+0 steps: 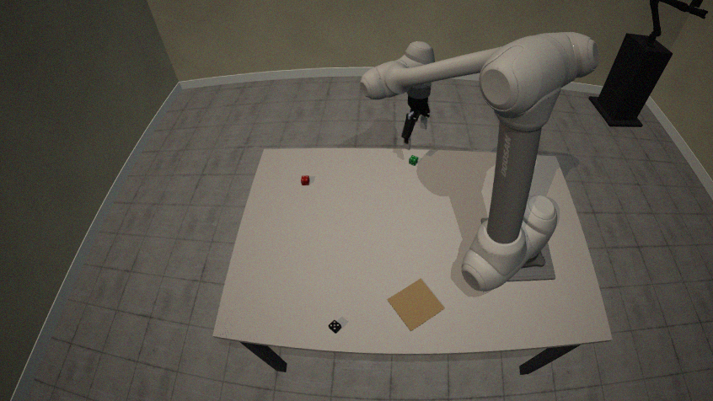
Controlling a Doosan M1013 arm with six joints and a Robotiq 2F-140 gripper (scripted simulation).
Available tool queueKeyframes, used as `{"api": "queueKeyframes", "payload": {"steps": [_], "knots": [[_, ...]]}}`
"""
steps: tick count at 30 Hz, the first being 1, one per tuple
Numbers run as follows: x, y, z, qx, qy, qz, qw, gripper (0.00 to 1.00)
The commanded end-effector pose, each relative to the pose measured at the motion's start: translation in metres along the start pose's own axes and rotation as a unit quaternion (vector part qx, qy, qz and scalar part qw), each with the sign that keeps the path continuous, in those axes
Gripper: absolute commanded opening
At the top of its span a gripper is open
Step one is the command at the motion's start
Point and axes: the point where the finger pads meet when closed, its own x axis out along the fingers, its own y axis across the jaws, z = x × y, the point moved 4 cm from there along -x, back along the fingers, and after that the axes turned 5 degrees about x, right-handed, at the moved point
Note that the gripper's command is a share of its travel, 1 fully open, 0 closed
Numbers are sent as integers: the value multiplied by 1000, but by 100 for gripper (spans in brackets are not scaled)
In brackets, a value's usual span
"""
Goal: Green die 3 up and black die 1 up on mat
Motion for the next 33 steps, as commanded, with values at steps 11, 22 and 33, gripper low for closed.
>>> {"api": "queueKeyframes", "payload": {"steps": [11, 22, 33], "knots": [[32, 0, -1, 0, 0, 0, 1000, 100], [32, 0, -1, 0, 0, 0, 1000, 35], [32, 0, -1, 0, 0, 0, 1000, 35]]}}
